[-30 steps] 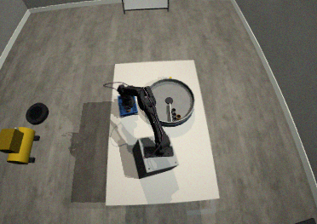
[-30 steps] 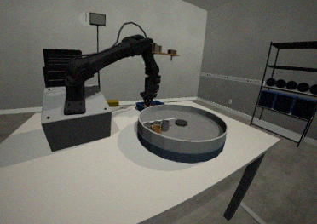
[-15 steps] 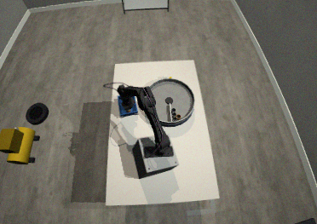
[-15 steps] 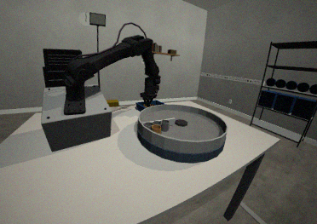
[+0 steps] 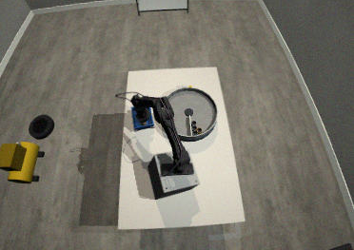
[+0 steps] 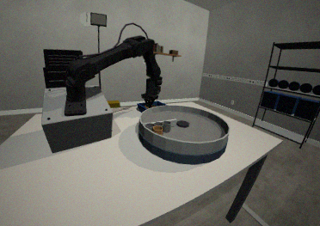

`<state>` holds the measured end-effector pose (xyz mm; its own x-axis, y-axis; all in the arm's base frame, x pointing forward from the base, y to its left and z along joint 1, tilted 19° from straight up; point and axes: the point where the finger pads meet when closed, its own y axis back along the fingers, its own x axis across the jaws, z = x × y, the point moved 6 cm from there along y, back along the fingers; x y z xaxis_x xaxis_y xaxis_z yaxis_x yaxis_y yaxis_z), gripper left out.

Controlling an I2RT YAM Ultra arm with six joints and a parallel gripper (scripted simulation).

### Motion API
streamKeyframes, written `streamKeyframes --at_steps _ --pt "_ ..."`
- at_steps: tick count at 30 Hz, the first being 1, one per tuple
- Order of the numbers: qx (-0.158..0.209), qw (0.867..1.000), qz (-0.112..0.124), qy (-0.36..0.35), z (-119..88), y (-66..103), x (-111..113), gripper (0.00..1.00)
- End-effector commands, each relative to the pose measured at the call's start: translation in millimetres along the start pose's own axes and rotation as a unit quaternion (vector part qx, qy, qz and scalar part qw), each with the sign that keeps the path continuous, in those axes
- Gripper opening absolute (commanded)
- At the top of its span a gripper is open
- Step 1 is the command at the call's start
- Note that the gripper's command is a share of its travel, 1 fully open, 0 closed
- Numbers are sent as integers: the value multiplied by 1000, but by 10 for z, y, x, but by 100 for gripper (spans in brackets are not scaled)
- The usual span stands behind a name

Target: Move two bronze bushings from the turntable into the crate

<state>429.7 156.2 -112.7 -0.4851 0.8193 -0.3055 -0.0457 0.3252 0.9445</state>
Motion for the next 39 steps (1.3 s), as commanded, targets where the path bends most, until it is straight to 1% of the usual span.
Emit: streamKeyframes --at_steps 1,31,32,39 --pt "-21 1000 -4 0 105 126 -28 0" --pt "-21 1000 -4 0 105 126 -28 0" --pt "-21 1000 -4 0 105 126 -28 16" --pt "-21 1000 -4 0 105 126 -28 16"
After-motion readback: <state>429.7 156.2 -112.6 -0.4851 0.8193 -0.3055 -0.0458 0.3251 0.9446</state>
